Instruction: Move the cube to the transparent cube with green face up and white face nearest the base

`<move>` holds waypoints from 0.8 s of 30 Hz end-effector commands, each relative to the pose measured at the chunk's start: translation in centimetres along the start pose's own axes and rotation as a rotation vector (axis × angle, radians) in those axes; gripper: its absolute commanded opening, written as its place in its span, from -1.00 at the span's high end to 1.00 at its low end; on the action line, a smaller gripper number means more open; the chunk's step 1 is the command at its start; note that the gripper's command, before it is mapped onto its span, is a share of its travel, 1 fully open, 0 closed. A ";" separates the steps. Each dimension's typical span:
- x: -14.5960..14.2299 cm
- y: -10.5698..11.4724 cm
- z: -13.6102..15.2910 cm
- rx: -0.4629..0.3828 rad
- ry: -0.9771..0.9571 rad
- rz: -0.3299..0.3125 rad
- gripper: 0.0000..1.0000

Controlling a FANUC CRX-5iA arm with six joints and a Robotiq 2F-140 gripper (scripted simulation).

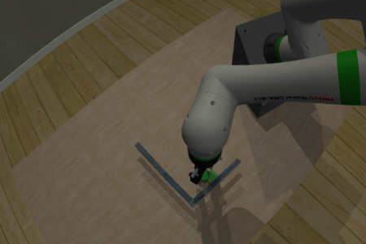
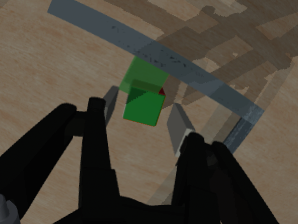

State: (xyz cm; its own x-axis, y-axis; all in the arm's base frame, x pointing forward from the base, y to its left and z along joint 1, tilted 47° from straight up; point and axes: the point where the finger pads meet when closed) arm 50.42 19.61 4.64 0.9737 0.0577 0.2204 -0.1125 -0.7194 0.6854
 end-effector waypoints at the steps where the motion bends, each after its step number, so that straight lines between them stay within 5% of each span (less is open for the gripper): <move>1: 0.0 -1.0 0.0 0.000 0.000 0.000 0.17; 24: 0.0 -2.7 0.0 0.000 0.000 0.000 0.17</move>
State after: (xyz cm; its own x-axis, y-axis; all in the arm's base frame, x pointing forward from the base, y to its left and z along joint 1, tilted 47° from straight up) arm 50.70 21.55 2.80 0.9737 0.0581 0.2201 -0.1120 -0.7195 0.6854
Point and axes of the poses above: the point where the finger pads meet when closed, its own y axis back along the fingers, its own x axis across the jaws, z = x × y, and after that the axes turned 9 degrees about -y, right-handed
